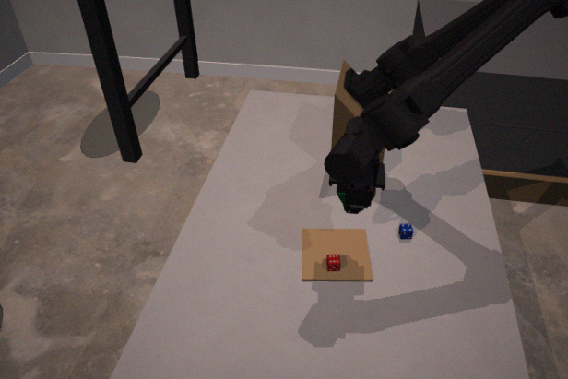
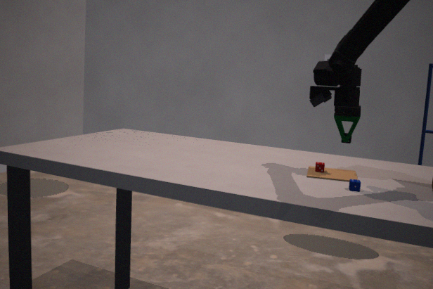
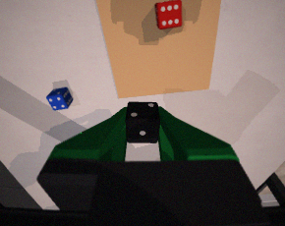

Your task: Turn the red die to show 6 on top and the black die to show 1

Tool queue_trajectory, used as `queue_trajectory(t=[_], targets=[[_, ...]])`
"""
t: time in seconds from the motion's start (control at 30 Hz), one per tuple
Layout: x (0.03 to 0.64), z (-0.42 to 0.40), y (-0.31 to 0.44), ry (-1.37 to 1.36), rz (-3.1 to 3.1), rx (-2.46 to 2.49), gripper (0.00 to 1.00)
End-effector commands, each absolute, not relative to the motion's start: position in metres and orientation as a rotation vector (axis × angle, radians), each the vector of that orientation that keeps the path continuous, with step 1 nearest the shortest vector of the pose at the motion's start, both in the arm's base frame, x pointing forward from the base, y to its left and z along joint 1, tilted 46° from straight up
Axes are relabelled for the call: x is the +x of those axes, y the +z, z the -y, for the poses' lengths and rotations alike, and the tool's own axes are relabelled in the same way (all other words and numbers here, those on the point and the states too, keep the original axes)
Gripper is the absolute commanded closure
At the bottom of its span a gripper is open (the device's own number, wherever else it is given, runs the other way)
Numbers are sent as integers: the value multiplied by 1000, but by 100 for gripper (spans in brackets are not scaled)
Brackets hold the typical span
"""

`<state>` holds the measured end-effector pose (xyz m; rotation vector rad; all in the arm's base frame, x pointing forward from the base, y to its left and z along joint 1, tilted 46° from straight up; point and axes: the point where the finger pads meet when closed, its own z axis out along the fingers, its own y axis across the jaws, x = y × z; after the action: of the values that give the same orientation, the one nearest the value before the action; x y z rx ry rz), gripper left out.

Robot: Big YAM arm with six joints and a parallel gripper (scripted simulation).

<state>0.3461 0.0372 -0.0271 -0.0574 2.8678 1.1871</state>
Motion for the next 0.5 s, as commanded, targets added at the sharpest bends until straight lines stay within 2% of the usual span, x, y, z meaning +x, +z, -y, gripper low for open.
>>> queue_trajectory(t=[0.0, 0.07, 0.47], targets=[[346, -9, -41, 1188, -2875, 123, 80], [365, -4, -26, 1154, -2835, 90, 80], [356, -11, -34, 1171, -2856, 84, 80]])
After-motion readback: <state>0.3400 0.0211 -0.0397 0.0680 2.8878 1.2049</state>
